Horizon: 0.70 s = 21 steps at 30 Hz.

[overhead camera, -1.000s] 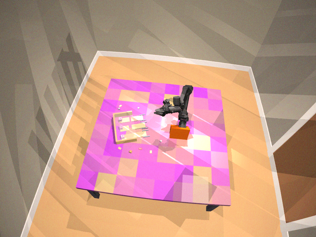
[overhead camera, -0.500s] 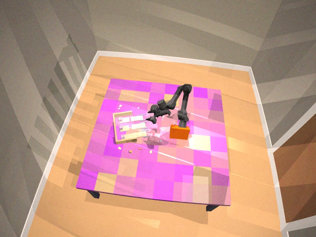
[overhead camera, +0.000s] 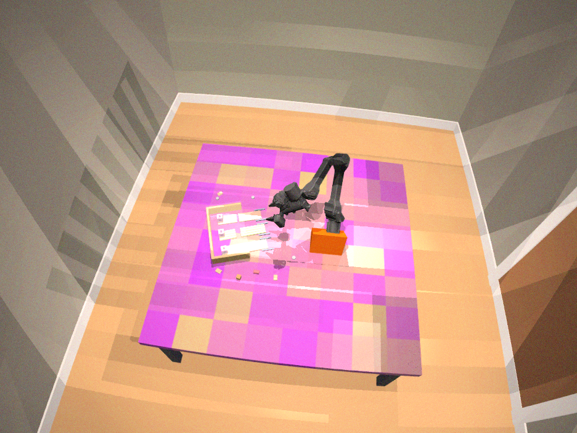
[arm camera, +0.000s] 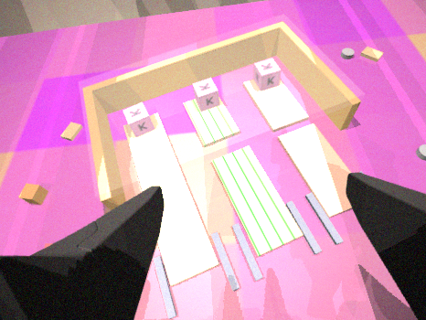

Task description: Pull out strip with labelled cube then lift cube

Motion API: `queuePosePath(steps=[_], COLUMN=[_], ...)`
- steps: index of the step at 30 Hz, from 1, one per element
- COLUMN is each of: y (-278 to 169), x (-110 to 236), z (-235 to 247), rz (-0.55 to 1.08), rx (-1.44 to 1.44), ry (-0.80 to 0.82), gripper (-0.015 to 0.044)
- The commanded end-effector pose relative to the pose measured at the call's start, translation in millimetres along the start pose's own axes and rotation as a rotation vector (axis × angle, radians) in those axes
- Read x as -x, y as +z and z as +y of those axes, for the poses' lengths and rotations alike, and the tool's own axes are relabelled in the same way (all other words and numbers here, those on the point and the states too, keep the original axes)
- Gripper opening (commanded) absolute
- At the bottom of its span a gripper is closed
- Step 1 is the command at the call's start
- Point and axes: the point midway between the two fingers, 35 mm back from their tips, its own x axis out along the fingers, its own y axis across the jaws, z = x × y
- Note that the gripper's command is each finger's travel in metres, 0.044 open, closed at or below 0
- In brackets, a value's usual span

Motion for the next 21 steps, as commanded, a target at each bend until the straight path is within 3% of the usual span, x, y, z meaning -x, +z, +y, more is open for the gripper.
queuePosePath(steps=[1,13,18,21], y=[1,-29,-56,-57], x=[-9,-78,-95,-105], z=[6,52,59,61], rz=[0.051,0.587,0.858,0.926], rx=[0.035,0.223,0.306,0.329], ry=[0.012,0.132,0.162,0.167], gripper=[0.0321,0.0006,0.0,0.0])
